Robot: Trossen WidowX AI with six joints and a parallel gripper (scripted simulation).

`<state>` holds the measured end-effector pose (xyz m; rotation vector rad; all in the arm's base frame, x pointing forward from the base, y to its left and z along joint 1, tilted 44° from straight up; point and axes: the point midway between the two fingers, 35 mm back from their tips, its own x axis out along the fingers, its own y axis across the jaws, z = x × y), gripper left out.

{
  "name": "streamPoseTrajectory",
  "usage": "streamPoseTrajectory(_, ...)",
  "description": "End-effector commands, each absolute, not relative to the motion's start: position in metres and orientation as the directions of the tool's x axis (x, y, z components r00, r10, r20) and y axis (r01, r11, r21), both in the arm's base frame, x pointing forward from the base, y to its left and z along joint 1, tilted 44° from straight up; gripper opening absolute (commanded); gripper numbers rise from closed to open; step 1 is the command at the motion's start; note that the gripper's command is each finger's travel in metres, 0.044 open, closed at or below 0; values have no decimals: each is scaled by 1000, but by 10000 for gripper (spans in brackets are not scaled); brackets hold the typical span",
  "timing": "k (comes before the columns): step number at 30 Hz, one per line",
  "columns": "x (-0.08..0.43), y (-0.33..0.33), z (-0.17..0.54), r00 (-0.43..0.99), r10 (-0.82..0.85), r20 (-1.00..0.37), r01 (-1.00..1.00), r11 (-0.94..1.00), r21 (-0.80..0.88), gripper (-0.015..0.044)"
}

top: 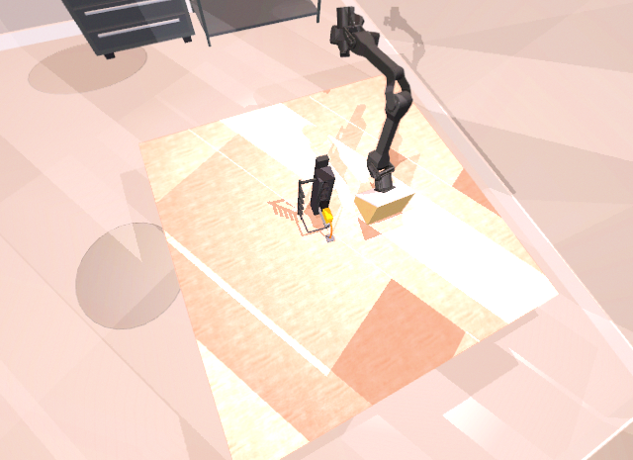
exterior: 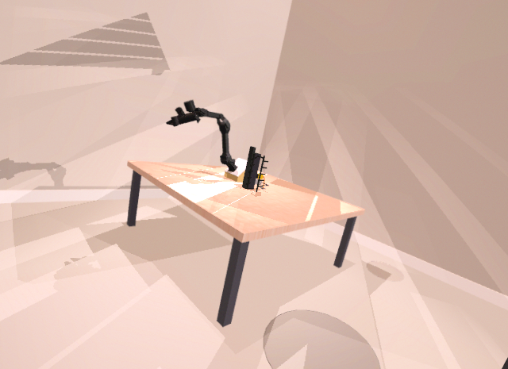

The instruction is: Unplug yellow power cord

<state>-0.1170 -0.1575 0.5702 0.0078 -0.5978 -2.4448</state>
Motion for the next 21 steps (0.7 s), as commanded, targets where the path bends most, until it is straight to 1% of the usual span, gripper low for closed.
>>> streamPoseTrajectory(1, -96, -196, 560, -736, -668, 111, 654, -659, 372, 160)
streamPoseTrajectory(11, -6, -282, 517, -467, -885, 0, 876, -462, 140, 160)
streamPoseTrajectory(21, 106, -322, 463, -173, -976, -132, 983, -165, -76, 160)
